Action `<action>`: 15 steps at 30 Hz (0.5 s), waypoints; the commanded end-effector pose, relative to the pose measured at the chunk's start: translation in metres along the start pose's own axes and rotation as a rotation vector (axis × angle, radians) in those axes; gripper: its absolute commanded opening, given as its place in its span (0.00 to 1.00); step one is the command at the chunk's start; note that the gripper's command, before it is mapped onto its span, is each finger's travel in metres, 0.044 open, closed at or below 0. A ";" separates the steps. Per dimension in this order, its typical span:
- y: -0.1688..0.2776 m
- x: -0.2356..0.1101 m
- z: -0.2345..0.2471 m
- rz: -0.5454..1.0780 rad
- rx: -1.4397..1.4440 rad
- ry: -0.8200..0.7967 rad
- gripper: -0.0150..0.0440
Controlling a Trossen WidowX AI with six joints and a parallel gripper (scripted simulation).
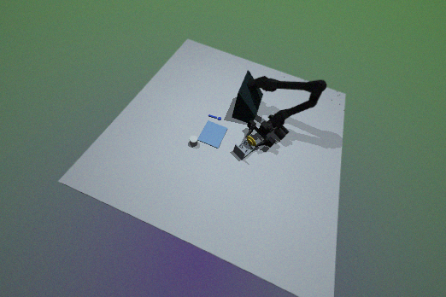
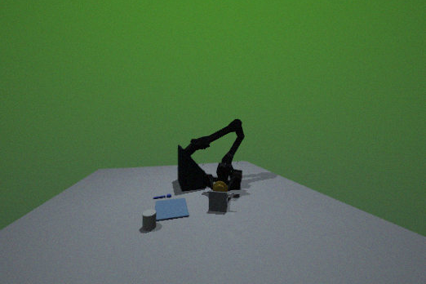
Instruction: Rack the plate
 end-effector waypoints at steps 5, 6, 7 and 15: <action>0.000 0.000 0.000 0.000 0.000 0.000 0.88; 0.000 0.000 0.000 0.000 0.000 0.000 0.92; 0.000 0.000 0.000 0.000 0.000 0.000 0.93; -0.006 0.000 0.000 0.001 0.002 0.001 0.93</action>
Point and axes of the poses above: the point midway between the two fingers, 35 mm back from their tips, its own x axis out along the fingers, its own z axis across the jaws, y = z × x, the point moved 1 cm from there along -x, back along the fingers, and after that the axes turned 14 degrees about -x, right-handed, at the moved point
